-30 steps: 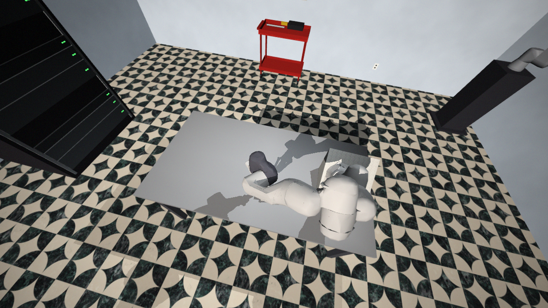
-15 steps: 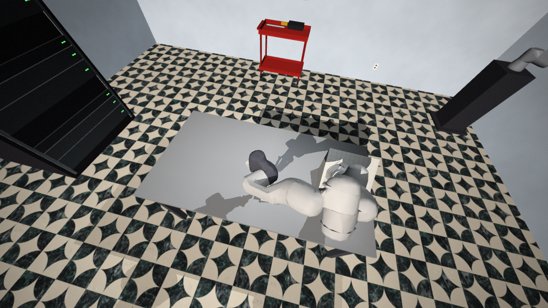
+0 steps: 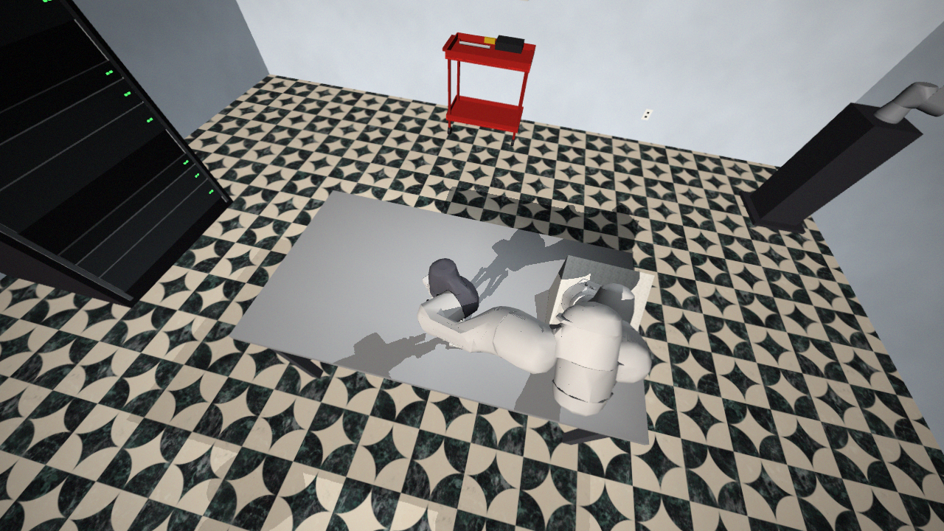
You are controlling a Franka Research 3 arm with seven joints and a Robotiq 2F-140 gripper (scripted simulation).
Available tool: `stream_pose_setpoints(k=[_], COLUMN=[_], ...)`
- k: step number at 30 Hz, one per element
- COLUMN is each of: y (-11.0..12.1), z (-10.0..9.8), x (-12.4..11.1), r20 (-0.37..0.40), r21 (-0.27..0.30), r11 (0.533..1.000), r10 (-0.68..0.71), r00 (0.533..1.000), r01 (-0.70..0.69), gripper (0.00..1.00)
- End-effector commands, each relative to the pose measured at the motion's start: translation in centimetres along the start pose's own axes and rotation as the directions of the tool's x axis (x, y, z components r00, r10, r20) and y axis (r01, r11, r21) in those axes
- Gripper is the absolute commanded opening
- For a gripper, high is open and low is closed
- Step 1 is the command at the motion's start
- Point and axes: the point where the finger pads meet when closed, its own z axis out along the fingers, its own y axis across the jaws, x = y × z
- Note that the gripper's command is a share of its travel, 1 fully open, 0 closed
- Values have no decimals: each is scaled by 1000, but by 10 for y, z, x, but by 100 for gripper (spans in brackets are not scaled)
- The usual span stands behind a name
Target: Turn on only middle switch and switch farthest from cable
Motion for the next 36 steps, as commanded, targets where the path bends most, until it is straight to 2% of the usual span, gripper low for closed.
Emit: stream_pose_setpoints(k=[1,6,15,17,21,25,36], y=[1,1,1,1,1,1,1], z=[-4,-19,-63,-63,-78,-83,-83], x=[1,1,1,1,1,1,1], r20=[1,1,1,1,1,1,1], r21=[-2,-2,-2,-2,-2,-2,-2], r11=[1000,1000,1000,1000,1000,1000,1000], r10=[9,9,9,9,9,9,9], r00=[1000,1000,1000,1000,1000,1000,1000], r01=[-9,-9,-9,-9,-9,-9,-9], gripper=[100,100,100,100,100,100,100])
